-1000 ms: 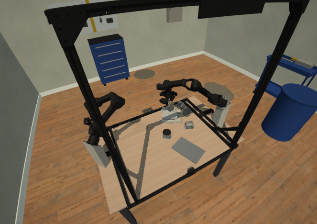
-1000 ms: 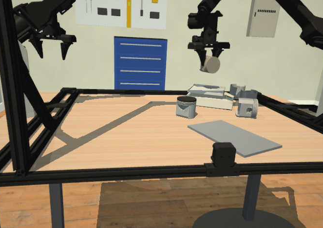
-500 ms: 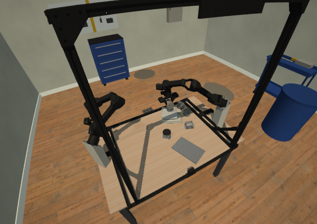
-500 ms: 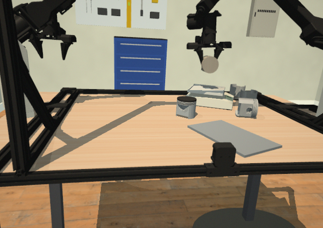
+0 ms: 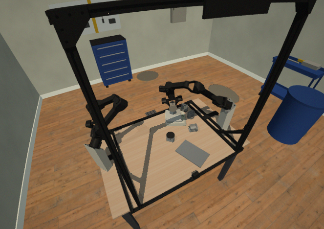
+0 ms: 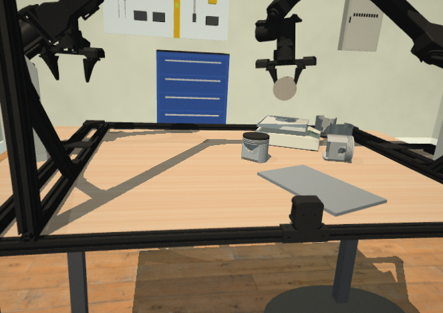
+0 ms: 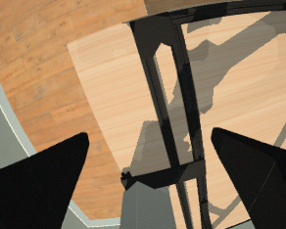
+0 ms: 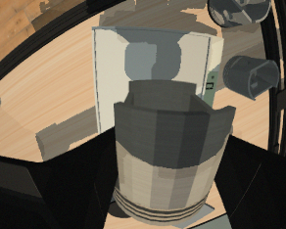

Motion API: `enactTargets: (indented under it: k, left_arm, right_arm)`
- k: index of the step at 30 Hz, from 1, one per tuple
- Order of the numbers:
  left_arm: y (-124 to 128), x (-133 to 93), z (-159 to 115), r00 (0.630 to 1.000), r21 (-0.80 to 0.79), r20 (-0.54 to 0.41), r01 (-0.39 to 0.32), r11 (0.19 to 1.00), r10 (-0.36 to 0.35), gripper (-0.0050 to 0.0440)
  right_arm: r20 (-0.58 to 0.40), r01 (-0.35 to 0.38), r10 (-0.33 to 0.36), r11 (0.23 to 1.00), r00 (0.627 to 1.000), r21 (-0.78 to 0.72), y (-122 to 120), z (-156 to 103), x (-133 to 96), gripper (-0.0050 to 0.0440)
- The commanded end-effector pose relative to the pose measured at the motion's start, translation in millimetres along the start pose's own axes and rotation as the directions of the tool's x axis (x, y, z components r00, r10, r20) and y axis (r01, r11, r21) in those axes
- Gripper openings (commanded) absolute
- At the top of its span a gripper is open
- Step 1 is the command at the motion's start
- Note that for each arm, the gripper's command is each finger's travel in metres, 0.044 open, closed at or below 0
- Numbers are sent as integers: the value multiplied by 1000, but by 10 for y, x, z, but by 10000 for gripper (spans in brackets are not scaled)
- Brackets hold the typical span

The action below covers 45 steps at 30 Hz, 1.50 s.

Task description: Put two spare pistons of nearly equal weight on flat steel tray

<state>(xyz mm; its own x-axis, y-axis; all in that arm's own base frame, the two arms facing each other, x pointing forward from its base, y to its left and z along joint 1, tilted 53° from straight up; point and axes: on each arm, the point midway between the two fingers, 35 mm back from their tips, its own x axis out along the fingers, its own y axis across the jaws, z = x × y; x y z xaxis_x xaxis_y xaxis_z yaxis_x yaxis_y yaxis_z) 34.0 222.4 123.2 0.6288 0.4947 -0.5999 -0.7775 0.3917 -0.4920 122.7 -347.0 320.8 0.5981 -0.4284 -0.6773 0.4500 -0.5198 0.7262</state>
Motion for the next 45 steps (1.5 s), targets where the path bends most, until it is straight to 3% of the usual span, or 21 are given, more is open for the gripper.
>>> enactTargets:
  k: [1,9,45]
  left_arm:
    - [-3,0,0,1000,0,1,2,1000,-2,440]
    - [-3,0,0,1000,0,1,2,1000,-2,440]
    - [-3,0,0,1000,0,1,2,1000,-2,440]
  right_arm:
    - [-3,5,-4,997,1000,76,11,15,-2,158]
    - [-19,20,-15,961,1000,275,11,16,-2,158]
    - [-19,20,-15,961,1000,275,8,10,532,158]
